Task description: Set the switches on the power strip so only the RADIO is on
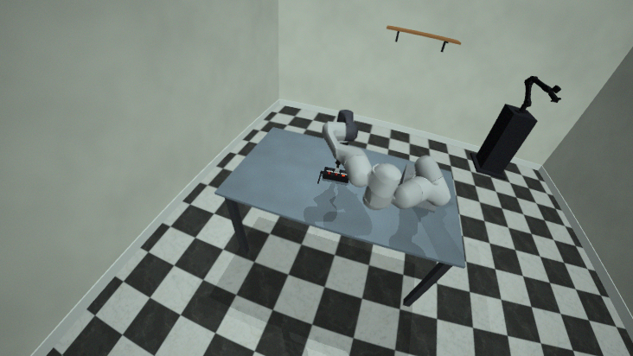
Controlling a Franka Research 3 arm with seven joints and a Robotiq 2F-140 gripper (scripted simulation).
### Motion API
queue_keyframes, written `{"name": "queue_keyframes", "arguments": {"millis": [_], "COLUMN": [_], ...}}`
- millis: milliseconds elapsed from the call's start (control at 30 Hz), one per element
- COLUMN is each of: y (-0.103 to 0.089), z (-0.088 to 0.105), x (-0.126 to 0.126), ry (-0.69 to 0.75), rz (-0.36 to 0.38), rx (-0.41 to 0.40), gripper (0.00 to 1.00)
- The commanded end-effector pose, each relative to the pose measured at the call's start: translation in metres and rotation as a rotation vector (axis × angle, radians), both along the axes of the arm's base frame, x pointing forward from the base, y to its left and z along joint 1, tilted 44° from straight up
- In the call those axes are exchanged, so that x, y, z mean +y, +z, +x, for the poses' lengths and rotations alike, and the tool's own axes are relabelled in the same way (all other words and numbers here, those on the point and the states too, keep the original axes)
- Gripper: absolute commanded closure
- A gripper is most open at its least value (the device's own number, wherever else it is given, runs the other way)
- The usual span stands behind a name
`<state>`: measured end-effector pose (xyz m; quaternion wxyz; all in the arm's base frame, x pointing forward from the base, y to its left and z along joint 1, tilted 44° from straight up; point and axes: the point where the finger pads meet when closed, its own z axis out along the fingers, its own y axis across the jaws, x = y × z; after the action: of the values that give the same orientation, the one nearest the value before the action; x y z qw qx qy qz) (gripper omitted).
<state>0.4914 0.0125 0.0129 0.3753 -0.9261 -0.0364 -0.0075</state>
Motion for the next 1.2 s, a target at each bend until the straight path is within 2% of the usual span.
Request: {"name": "queue_keyframes", "arguments": {"millis": [0,500,1167], "y": [-0.0041,-0.0122,-0.0130], "z": [0.0013,0.0011,0.0011], "x": [0.0016,0.0092,0.0100], "ry": [0.003,0.003,0.003], "rz": [-0.004,-0.004,-0.004], "rx": [-0.011,-0.011,-0.011], "gripper": [1.00,1.00,1.00]}}
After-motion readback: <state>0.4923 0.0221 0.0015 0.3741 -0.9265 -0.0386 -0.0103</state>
